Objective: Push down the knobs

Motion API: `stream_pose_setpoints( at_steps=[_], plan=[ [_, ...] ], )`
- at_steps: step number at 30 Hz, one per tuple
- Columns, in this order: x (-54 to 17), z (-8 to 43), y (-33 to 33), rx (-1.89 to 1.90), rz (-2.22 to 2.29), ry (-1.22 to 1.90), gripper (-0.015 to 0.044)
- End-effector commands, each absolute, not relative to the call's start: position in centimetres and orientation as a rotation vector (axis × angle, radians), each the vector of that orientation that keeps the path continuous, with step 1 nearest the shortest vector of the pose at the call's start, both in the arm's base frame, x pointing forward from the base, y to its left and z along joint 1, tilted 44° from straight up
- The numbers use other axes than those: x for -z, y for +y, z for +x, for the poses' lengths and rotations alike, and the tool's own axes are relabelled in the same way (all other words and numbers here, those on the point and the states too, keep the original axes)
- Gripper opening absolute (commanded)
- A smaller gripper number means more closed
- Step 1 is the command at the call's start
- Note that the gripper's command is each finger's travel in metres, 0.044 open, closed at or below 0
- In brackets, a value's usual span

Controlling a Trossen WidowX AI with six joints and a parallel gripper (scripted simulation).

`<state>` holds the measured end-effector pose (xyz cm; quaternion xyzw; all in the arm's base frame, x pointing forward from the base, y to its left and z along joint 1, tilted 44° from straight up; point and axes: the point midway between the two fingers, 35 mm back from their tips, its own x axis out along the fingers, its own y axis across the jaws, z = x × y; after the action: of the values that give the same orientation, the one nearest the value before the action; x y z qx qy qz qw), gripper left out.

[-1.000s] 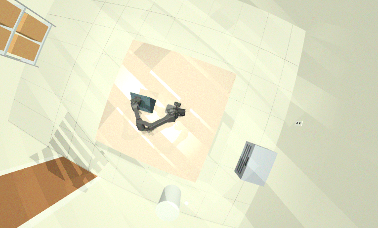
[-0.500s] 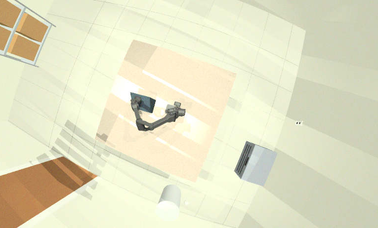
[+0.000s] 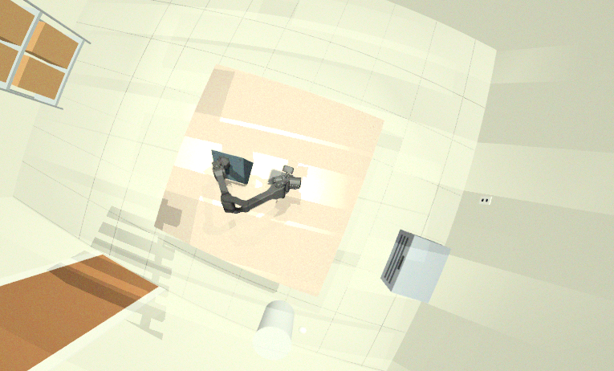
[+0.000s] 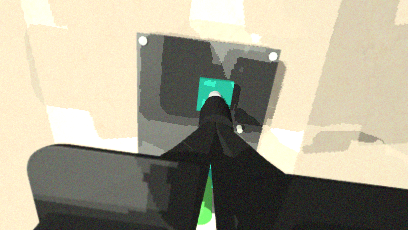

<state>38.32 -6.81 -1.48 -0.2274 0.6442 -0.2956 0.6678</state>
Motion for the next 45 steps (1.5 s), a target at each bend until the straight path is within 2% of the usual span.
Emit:
stream_pose_setpoints(
  at_steps=[1,45],
  plan=[
    [1.53,38.29,-6.98,0.669,-0.517,1.455,0.0000],
    [2.38,38.28,-7.81,0.669,-0.518,1.454,0.0000]
  ],
)
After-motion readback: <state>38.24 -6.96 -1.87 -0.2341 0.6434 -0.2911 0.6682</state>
